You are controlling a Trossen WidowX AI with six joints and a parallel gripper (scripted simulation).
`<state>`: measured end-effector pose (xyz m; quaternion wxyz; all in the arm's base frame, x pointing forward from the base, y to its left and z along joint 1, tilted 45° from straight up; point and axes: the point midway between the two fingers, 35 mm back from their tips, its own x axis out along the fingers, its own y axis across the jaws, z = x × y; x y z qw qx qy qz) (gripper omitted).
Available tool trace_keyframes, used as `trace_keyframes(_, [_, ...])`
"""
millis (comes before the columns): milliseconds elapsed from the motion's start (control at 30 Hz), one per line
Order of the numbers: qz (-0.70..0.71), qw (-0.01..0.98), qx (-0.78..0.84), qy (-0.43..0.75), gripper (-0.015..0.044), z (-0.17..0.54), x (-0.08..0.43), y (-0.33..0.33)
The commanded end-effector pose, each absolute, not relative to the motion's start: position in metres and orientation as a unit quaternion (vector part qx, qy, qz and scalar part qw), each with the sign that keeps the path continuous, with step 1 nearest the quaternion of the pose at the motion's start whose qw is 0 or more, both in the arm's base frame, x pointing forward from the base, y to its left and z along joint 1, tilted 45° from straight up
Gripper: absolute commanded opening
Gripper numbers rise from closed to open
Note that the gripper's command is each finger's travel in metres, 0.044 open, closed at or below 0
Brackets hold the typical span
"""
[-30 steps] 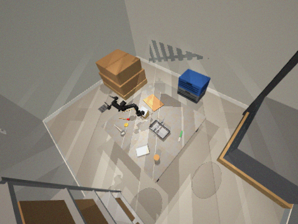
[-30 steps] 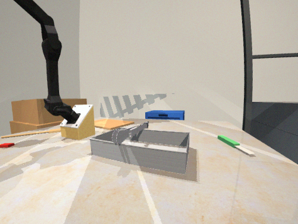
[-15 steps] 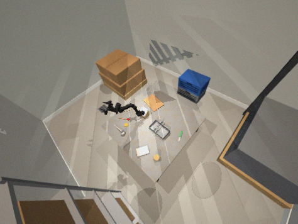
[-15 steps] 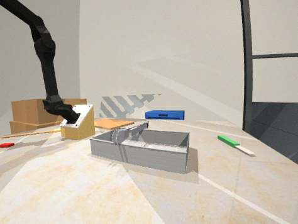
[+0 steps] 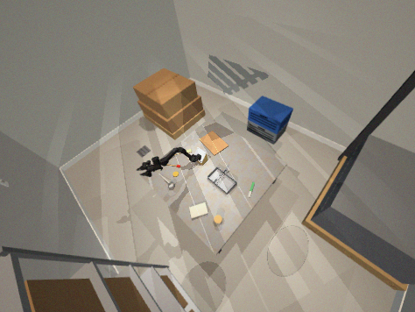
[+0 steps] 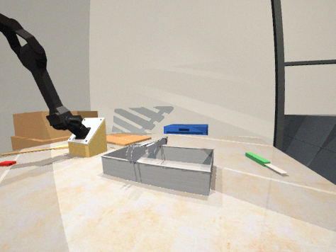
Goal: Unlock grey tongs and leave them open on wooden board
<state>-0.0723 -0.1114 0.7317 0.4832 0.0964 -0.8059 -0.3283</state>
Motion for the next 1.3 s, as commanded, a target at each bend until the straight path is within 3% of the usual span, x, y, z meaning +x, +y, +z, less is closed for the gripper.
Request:
trace_keyframes(0, [-0.418, 0.514, 0.133, -0.737, 0.044, 0.71, -0.048, -0.174])
trace_keyframes(333, [-0.584, 0.605, 0.178, -0.511, 0.044, 0.638, 0.042, -0.284])
trace_keyframes(633, [-0.649, 0.701, 0.157, -0.252, 0.044, 0.552, 0.148, -0.334])
trace_keyframes(933, [-0.621, 0.78, 0.072, 0.024, 0.044, 0.453, 0.253, -0.332])
trace_keyframes(1267, [-0.487, 0.814, -0.086, 0.304, 0.044, 0.341, 0.345, -0.279])
